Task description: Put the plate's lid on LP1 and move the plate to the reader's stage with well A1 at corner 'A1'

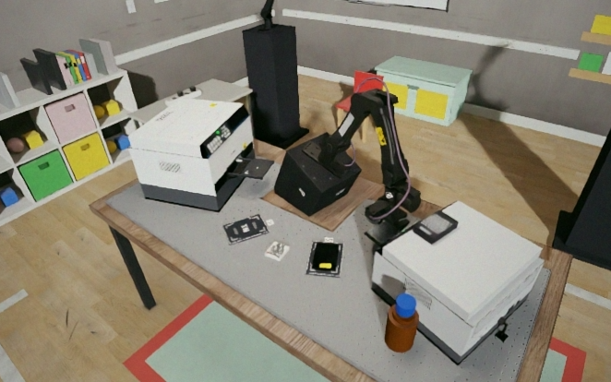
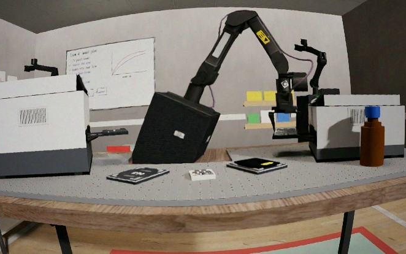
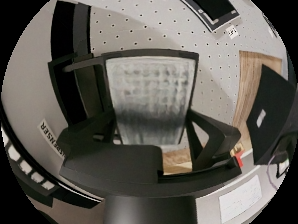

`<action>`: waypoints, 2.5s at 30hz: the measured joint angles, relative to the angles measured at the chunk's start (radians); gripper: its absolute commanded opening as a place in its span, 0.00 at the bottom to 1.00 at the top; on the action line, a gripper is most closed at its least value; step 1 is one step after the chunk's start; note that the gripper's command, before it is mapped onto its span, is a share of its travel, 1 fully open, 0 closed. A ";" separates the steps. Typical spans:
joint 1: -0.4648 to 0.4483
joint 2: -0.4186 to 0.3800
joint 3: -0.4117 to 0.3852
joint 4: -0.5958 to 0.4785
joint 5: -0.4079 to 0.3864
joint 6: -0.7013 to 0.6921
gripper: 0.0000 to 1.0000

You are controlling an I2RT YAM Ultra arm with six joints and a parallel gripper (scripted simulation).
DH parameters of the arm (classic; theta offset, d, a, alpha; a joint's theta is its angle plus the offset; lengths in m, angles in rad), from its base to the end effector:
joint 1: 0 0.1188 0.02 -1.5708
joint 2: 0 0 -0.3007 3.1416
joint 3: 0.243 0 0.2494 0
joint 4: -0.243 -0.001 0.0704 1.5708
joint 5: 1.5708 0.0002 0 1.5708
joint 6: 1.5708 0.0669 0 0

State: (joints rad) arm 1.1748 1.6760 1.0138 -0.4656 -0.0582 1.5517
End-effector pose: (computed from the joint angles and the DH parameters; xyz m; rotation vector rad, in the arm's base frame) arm 0.1259 0.3137 0.1923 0.5481 2.9800 0.6858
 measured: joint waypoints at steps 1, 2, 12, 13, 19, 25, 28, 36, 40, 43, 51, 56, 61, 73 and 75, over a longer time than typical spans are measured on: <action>0.000 0.000 0.000 0.000 0.000 0.000 0.86; 0.000 0.000 0.000 0.000 0.000 0.000 0.86; 0.000 0.000 0.000 0.000 0.000 0.000 0.86; 0.000 0.000 0.000 0.000 0.000 0.000 0.86; 0.000 -0.006 0.000 -0.005 0.000 0.000 0.86; 0.000 -0.019 0.000 -0.016 0.000 0.000 0.86; 0.000 -0.019 0.000 -0.022 0.000 0.000 0.86; -0.003 -0.029 0.000 -0.025 0.000 -0.003 0.86; -0.006 -0.031 0.000 -0.029 0.000 -0.003 0.86; -0.006 -0.034 0.000 -0.033 0.000 -0.003 0.86; -0.006 -0.044 0.000 -0.040 -0.002 -0.004 0.86; -0.003 -0.046 0.000 -0.046 -0.002 -0.004 0.86; -0.003 -0.052 0.000 -0.051 -0.003 -0.005 0.86; -0.008 -0.060 0.000 -0.061 -0.003 -0.005 0.86; -0.010 -0.063 0.000 -0.062 -0.003 -0.006 0.86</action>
State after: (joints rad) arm 1.1652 1.6135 1.0134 -0.5274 -0.0608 1.5459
